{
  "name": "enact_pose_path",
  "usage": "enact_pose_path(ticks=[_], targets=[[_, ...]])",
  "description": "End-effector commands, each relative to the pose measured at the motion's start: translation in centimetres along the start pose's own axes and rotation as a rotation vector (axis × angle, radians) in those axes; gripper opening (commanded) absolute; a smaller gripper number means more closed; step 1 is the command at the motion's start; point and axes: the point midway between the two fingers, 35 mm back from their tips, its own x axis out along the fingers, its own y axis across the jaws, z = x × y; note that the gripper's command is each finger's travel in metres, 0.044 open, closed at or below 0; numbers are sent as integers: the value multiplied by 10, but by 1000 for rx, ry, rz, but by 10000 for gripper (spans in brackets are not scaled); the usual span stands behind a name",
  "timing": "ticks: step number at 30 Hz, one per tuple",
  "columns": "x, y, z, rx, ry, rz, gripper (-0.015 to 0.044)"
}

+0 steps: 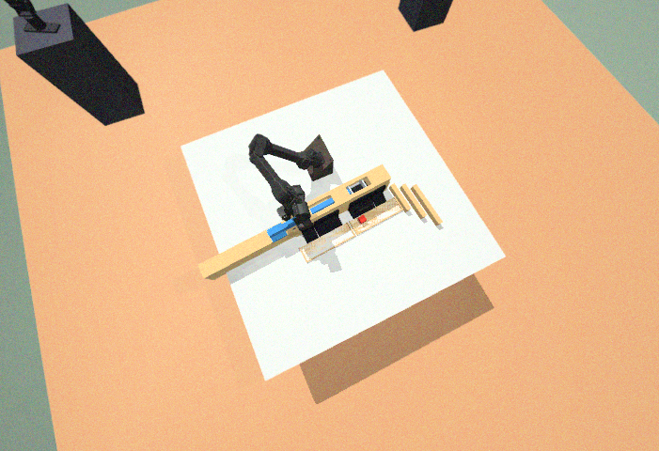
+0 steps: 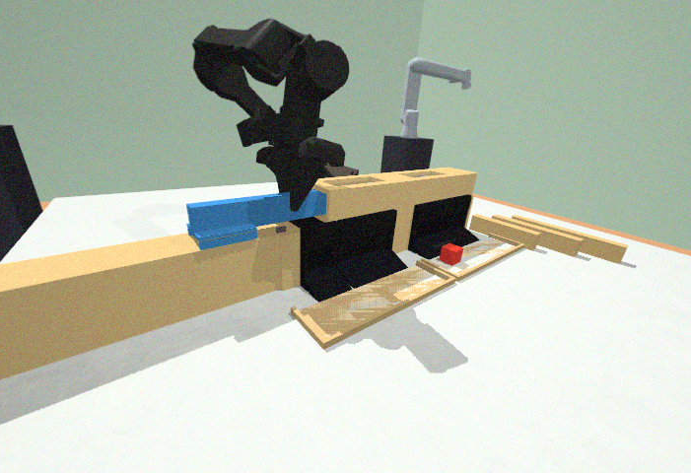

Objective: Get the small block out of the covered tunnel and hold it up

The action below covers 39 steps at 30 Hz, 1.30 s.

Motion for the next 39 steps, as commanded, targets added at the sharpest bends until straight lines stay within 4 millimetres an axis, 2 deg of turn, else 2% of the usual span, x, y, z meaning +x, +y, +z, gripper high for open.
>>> enact_pose_path(ticks=[1,11,12,20,28,29,30,34,39], targets=[[3,-1,-15,-29,45,-5,0],[3,-1,-15,-29,45,-5,0],[0,0,-2,-4,2,2,26],[-5,2,-1,-7,8,2,236],[-36,8,8,-28,43,-4,440],[-38,8,8,-29,45,-5,440],[-27,7,9,-23,31,-1,440],[-21,7,52,-28,43,-4,440],[-20,7,54,-28,43,-4,440]])
